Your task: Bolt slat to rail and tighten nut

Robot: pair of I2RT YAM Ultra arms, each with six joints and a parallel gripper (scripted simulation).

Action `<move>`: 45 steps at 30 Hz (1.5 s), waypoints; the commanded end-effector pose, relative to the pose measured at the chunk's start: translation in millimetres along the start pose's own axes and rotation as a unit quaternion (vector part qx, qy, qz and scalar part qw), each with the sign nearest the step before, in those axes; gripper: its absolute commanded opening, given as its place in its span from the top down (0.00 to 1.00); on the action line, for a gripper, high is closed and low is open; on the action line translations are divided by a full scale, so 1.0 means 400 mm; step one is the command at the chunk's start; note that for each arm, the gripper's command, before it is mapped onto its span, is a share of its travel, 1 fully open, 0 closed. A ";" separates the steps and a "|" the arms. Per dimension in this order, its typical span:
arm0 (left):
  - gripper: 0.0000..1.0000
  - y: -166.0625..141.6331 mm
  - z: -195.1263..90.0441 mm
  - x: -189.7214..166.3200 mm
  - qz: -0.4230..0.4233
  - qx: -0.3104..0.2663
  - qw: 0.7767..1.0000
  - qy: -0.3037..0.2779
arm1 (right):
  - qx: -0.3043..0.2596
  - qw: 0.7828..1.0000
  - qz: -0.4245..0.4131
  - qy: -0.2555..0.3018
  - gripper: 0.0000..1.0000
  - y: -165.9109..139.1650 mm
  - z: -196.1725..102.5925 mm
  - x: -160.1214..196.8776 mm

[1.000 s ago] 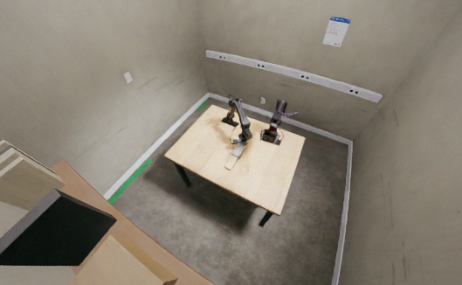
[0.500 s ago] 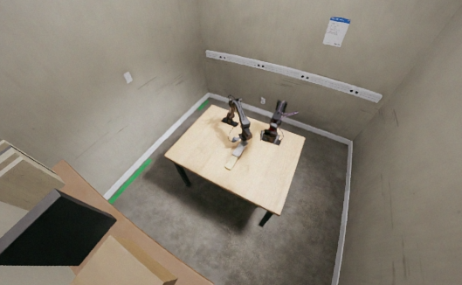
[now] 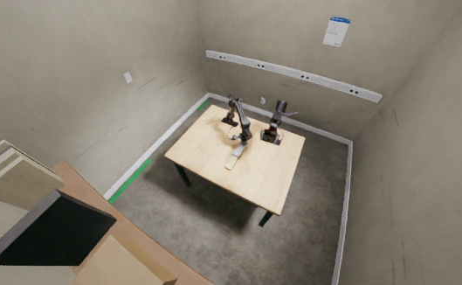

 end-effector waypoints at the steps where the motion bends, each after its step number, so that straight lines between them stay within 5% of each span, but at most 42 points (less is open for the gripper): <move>1: 0.00 0.009 -0.012 0.002 0.001 -0.009 1.000 -0.002 | 0.008 0.999 0.049 -0.006 0.88 -0.013 0.019 -0.007; 12: 0.00 0.009 -0.012 0.002 0.001 -0.009 1.000 -0.002 | 0.007 0.991 0.131 -0.006 0.88 -0.013 0.019 -0.007; 45: 0.00 0.009 -0.012 0.002 0.001 -0.009 1.000 -0.002 | 0.005 0.991 0.133 -0.001 0.88 -0.006 0.002 -0.004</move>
Point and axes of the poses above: on each arm, the point where the finger pads meet when closed, its own z axis out along the fingers, its own x axis across the jaws, y = z × x, the point moved 9 cm from there along -z, back along the fingers, and after that the axes turned 12 degrees about z, right-handed, at the moved point
